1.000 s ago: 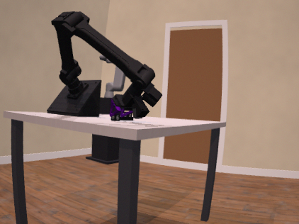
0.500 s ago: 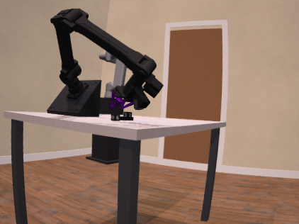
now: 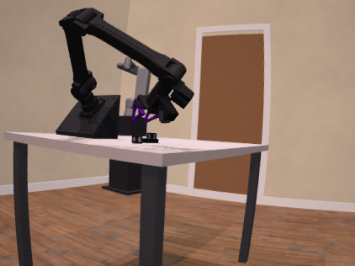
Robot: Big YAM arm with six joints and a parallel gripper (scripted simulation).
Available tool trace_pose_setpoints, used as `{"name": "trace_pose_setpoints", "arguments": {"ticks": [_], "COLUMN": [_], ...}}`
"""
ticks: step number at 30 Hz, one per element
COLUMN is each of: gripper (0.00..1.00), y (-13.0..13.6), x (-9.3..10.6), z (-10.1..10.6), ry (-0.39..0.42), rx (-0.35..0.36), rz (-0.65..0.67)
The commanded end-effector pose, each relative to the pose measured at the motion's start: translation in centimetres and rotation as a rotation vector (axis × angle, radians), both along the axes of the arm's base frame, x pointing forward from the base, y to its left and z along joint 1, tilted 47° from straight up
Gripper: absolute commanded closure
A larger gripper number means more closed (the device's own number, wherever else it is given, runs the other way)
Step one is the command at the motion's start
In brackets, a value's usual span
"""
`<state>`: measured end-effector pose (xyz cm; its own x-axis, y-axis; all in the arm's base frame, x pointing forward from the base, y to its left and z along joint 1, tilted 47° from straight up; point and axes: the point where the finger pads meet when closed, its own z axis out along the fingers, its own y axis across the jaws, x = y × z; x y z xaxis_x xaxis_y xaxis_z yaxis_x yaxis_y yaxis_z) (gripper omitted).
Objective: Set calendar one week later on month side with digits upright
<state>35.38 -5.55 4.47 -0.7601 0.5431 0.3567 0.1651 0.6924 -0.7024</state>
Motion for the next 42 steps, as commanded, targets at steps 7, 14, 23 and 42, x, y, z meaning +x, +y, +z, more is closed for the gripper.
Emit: {"name": "trace_pose_setpoints", "arguments": {"ticks": [7, 14, 23, 42], "gripper": [0.37, 0.37, 0.37, 0.37], "y": [1.3, 1.4, 1.4, 1.5], "x": [0.6, 0.6, 0.6, 0.4], "z": [1.1, 1.2, 1.2, 1.1], "ry": [-0.075, -0.206, -0.238, -0.455], "rx": [-0.005, -0.039, -0.046, -0.096], "rz": [0.078, 0.212, 0.246, 0.464]}}
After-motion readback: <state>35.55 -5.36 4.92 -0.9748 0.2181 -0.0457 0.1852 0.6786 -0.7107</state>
